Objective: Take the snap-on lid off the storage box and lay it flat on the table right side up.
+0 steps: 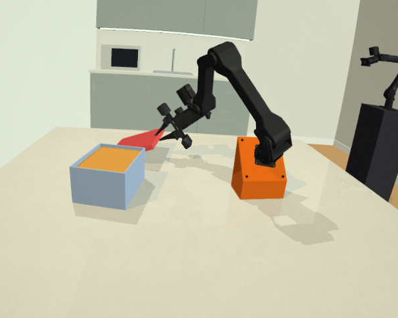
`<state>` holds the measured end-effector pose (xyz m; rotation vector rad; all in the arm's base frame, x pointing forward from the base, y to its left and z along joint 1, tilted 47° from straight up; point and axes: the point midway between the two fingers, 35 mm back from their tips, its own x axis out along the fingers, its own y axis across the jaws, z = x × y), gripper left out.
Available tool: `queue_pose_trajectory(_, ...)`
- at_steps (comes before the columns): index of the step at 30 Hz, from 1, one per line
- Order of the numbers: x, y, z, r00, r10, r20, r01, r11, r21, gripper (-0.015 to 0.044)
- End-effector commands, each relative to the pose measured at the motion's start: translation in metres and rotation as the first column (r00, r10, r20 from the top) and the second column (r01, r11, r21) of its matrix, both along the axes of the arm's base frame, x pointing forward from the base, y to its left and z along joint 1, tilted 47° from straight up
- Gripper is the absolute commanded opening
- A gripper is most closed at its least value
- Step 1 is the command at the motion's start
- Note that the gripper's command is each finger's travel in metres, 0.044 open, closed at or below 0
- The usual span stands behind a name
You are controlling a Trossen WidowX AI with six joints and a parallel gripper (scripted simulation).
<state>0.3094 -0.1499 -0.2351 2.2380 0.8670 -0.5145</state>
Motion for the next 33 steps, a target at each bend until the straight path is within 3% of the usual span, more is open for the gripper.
queue_pose_trajectory(1,-0.003,0.009,-0.006,1.000,0.004,-0.019,-0.004,1.000,0.011,0.0000)
queue_pose_trajectory(7,-0.004,0.013,-0.010,1.000,0.004,-0.019,-0.004,1.000,0.011,0.0000)
queue_pose_trajectory(17,0.000,0.004,-0.003,1.000,0.004,-0.019,-0.004,1.000,0.010,0.0263)
queue_pose_trajectory(20,0.000,0.004,-0.003,1.000,0.004,-0.019,-0.004,1.000,0.010,0.0275)
queue_pose_trajectory(26,-0.013,0.007,-0.003,1.000,0.004,-0.020,-0.004,1.000,0.010,0.0433)
queue_pose_trajectory(33,-0.027,0.007,-0.001,1.000,0.004,-0.021,-0.004,1.000,0.010,0.0440)
